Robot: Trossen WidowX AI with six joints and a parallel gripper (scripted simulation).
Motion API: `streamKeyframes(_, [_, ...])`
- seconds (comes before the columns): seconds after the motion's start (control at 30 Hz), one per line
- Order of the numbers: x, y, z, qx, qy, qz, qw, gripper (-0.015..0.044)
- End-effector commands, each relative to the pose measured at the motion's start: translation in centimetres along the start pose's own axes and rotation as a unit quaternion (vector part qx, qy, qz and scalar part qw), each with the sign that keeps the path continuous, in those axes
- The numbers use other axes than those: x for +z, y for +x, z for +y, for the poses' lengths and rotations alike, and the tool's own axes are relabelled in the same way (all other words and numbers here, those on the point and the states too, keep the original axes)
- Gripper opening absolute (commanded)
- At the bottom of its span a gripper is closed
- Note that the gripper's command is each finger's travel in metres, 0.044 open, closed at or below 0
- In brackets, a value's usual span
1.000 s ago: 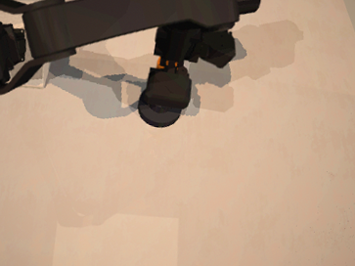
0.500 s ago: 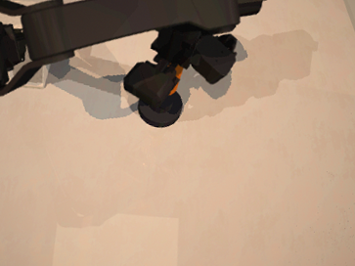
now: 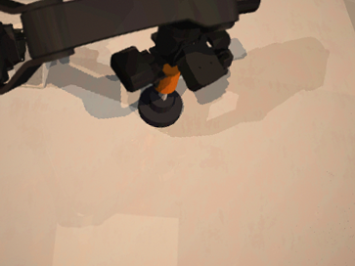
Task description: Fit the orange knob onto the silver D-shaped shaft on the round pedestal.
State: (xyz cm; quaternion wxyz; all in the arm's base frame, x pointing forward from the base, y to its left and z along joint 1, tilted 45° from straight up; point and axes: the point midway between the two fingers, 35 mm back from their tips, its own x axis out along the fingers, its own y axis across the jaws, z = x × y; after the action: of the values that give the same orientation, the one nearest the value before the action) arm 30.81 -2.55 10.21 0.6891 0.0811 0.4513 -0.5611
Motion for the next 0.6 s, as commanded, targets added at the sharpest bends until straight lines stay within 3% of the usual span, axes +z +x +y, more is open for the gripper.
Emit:
streamKeyframes(0.0, [-0.03, 0.01, 0.07, 0.000, 0.052, -0.001, 0.999, 0.0000])
streamKeyframes(0.3, [0.17, 0.00, 0.06, 0.000, 0.178, -0.001, 0.984, 0.0000])
streamKeyframes(0.57, [0.18, 0.66, 0.05, 0.000, 0.187, -0.001, 0.982, 0.0000])
